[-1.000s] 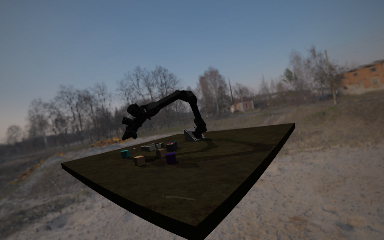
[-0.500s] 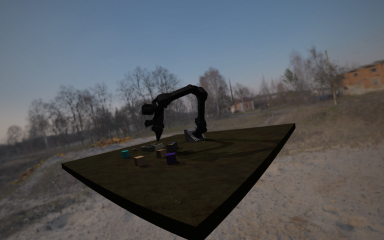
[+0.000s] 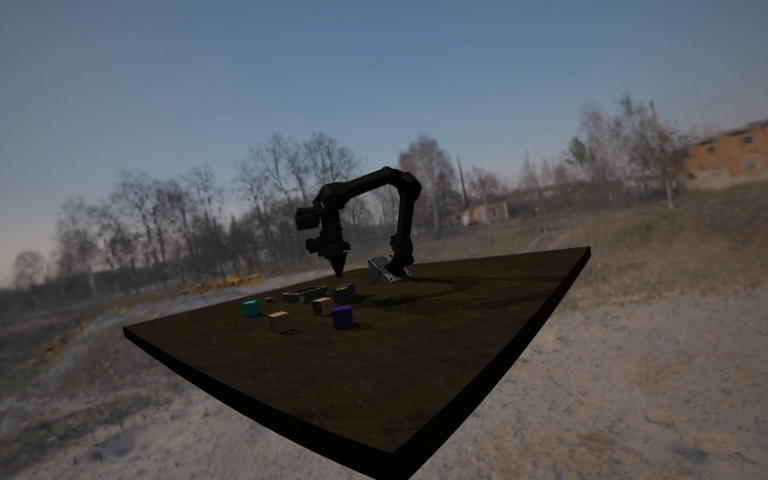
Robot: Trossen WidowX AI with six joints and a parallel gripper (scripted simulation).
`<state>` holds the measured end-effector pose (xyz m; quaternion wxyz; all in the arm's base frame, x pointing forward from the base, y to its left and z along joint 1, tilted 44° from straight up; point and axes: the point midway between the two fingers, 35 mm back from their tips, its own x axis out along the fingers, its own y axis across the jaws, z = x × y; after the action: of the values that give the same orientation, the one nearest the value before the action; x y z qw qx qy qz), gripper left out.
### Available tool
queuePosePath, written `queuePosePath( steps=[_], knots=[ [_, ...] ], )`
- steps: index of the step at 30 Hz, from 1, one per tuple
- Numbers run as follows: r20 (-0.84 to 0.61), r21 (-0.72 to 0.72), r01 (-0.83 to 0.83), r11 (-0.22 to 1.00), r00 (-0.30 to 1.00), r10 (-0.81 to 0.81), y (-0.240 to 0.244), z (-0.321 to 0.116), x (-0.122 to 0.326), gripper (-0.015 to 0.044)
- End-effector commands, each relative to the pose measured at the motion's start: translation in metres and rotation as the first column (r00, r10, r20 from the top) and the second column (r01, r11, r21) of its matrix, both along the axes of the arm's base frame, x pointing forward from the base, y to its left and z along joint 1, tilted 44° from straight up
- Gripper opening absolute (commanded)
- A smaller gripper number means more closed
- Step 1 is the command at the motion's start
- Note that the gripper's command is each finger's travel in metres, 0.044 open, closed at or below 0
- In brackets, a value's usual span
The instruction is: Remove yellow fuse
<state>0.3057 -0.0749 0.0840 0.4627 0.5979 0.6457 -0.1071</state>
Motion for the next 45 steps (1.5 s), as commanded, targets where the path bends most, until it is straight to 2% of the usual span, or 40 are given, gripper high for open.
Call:
queuePosePath(
  steps=[1,45],
  knots=[
    [-0.004,0.007,0.003,1.0,1.0,-0.003,0.002,-0.002,0.0,0.0066],
    [-0.003,0.008,0.003,1.0,1.0,-0.003,0.022,-0.023,0.004,0.0066]
  ],
)
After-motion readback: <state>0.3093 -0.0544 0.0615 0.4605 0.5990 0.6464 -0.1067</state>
